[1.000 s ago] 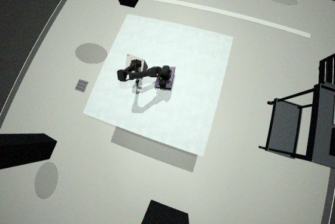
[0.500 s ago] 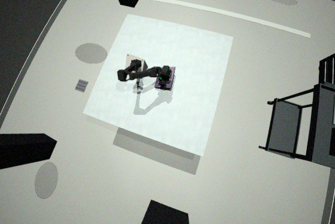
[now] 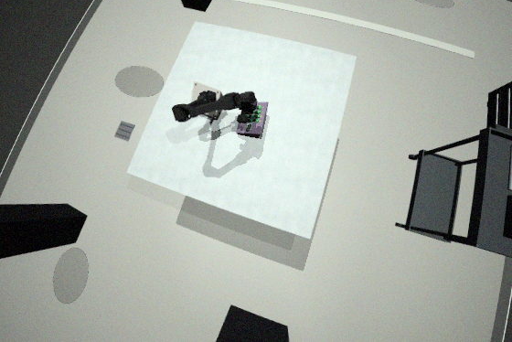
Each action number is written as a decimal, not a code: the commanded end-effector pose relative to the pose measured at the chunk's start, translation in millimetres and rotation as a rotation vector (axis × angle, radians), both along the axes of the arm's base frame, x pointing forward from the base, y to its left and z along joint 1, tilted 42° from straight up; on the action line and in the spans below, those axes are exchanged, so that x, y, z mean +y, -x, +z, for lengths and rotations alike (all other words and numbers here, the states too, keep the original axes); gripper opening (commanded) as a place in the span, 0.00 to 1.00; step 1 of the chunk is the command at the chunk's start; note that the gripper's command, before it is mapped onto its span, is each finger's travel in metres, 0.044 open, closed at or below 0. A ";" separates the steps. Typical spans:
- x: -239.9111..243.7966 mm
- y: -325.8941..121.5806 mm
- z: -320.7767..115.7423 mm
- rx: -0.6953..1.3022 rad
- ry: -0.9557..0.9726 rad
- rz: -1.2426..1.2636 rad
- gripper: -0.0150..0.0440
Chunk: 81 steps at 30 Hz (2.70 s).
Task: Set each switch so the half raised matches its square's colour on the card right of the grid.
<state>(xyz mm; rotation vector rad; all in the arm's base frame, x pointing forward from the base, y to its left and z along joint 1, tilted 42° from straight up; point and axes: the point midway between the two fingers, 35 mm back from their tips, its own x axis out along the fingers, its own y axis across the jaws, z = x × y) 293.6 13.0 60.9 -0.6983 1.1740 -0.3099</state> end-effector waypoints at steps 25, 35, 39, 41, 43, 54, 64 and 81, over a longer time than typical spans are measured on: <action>10.7 29.1 -84.6 0.043 0.021 -0.004 0.25; 4.0 24.7 -93.2 0.043 0.021 -0.004 0.25; 2.6 23.8 -95.0 0.043 0.021 -0.004 0.25; 2.6 23.8 -95.0 0.043 0.021 -0.004 0.25; 2.6 23.8 -95.0 0.043 0.021 -0.004 0.25; 2.6 23.8 -95.0 0.043 0.021 -0.004 0.25; 2.6 23.8 -95.0 0.043 0.021 -0.004 0.25; 1.3 23.0 -96.6 0.043 0.021 -0.004 0.25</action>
